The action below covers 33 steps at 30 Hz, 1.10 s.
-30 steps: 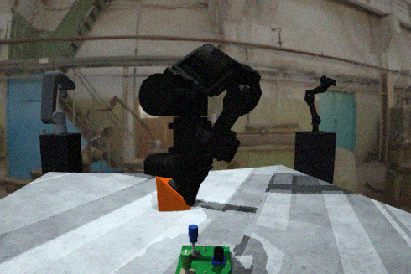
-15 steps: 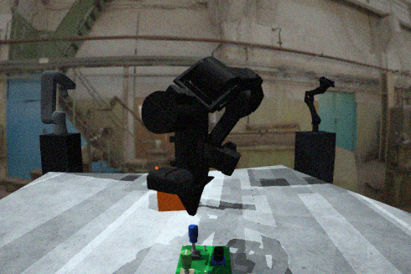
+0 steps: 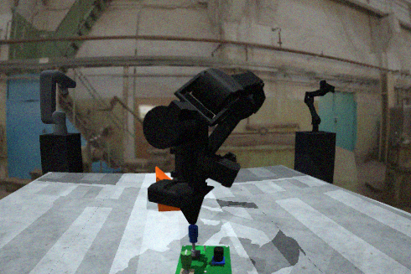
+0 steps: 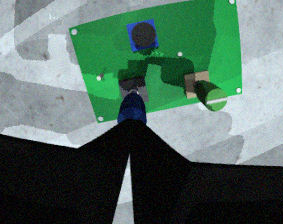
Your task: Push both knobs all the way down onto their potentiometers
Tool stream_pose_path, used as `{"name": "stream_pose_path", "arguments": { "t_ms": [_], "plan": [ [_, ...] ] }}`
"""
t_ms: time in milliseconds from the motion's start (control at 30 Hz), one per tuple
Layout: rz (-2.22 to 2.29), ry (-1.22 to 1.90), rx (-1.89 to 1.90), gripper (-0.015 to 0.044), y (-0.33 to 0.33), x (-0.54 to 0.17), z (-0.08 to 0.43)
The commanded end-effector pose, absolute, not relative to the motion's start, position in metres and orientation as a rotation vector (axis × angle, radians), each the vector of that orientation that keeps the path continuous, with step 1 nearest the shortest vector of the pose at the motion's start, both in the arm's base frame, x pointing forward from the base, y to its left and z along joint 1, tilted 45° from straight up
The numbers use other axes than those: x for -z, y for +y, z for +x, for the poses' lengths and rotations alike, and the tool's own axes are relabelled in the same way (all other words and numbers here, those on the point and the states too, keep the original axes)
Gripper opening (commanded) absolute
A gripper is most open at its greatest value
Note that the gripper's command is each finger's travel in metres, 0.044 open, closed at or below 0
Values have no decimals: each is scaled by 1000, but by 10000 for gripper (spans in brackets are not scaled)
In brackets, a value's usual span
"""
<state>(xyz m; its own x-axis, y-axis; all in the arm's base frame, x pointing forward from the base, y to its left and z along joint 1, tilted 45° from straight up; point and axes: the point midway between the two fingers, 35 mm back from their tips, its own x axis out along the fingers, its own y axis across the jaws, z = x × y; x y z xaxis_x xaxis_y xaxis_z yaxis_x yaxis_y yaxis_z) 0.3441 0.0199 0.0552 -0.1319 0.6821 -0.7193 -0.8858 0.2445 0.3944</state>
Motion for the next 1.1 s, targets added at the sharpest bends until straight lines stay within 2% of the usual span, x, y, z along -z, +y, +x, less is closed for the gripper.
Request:
{"name": "stream_pose_path", "arguments": {
  "t_ms": [0, 1067],
  "plan": [
    [-250, 1019, -1372, 0, 21, -55, 344],
    [-250, 1018, -1372, 0, 24, -51, 343]
  ]
}}
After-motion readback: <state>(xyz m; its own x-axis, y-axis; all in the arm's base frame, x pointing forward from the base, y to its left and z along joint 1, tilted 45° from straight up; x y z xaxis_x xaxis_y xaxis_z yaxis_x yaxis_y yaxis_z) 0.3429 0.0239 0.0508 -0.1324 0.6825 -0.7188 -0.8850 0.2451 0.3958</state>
